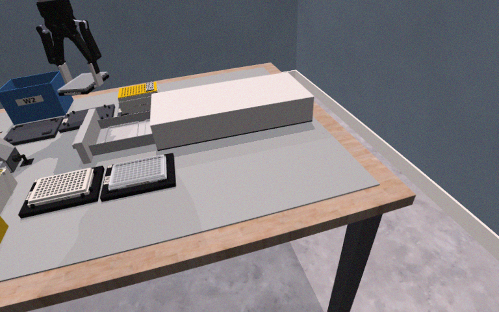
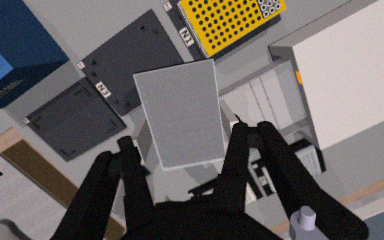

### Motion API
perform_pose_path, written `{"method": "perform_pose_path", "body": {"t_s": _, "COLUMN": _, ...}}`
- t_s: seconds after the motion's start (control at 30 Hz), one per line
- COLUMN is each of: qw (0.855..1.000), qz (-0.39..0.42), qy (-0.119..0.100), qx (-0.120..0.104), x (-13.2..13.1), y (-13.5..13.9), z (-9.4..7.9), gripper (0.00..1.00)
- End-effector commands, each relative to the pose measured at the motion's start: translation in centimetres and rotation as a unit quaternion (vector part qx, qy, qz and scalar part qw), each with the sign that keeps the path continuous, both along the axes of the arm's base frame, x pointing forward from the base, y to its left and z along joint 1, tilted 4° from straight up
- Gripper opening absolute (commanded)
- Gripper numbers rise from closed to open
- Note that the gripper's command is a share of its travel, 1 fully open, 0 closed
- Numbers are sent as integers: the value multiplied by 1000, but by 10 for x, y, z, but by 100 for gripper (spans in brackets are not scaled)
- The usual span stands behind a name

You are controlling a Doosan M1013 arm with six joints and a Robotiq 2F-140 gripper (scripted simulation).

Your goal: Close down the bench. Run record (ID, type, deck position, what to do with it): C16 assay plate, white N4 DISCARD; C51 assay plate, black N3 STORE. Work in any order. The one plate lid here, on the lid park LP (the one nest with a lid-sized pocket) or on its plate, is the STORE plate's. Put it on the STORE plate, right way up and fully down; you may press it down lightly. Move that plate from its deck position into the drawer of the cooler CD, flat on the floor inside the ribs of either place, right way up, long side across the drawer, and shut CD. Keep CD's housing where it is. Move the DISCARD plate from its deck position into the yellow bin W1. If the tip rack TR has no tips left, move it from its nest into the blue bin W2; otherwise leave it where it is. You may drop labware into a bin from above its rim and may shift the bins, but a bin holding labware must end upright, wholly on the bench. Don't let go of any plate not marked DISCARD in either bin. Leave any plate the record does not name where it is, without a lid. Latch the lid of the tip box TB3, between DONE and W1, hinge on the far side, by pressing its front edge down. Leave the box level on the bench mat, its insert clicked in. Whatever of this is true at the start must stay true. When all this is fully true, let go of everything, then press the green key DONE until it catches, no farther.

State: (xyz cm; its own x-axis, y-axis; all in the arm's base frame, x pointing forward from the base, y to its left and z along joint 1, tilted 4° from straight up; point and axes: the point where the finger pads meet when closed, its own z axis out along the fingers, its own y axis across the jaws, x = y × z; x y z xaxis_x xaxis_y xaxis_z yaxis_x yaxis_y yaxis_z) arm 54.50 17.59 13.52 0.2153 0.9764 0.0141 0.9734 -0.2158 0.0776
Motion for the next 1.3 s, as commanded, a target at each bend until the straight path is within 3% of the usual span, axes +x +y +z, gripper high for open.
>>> {"method": "perform_pose_path", "body": {"t_s": 0.0, "qw": 997, "qz": 81, "qy": 2, "qx": 0, "x": 8, "y": -9, "z": 1, "gripper": 0}}
{"method": "perform_pose_path", "body": {"t_s": 0.23, "qw": 987, "qz": 159, "qy": 2, "qx": -6, "x": 17, "y": -19, "z": 1, "gripper": 0}}
{"method": "perform_pose_path", "body": {"t_s": 1.27, "qw": 987, "qz": 159, "qy": 2, "qx": -6, "x": 67, "y": -78, "z": 4, "gripper": 0}}
